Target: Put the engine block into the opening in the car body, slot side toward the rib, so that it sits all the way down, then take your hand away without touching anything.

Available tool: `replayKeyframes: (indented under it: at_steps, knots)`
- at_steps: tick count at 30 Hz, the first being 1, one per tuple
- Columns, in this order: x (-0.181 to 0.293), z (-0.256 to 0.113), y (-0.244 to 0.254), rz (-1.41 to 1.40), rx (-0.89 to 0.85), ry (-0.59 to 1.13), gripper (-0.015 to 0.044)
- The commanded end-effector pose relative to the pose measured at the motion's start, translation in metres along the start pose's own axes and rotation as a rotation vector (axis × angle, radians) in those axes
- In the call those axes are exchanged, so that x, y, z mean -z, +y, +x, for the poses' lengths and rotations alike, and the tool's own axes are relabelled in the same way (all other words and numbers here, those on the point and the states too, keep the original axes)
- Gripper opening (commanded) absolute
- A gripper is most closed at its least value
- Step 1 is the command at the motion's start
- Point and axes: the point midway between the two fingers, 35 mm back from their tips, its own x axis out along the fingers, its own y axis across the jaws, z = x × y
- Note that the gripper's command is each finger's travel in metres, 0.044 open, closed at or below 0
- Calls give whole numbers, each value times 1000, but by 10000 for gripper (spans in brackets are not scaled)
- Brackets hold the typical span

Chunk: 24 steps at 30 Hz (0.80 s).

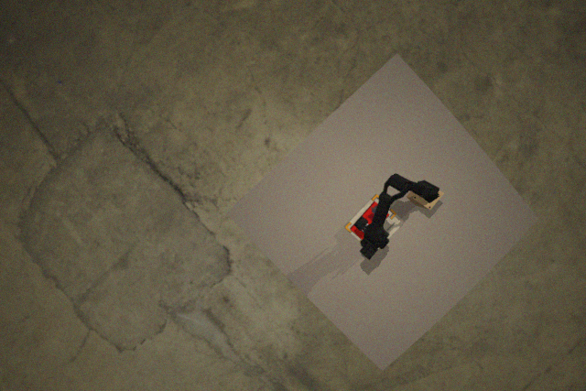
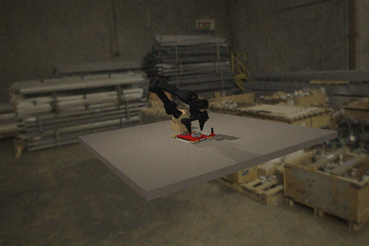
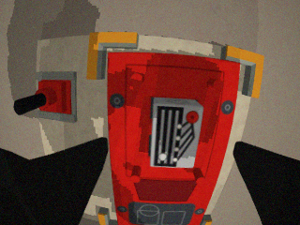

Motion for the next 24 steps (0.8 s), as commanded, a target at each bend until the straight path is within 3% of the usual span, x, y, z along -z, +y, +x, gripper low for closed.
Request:
replayKeyframes:
  at_steps: [1,17,24]
  knots:
    - [-1,-3,-2,9,4,-5,414]
    - [-1,-3,-2,9,4,-5,0]
    - [-1,-3,-2,9,4,-5,0]
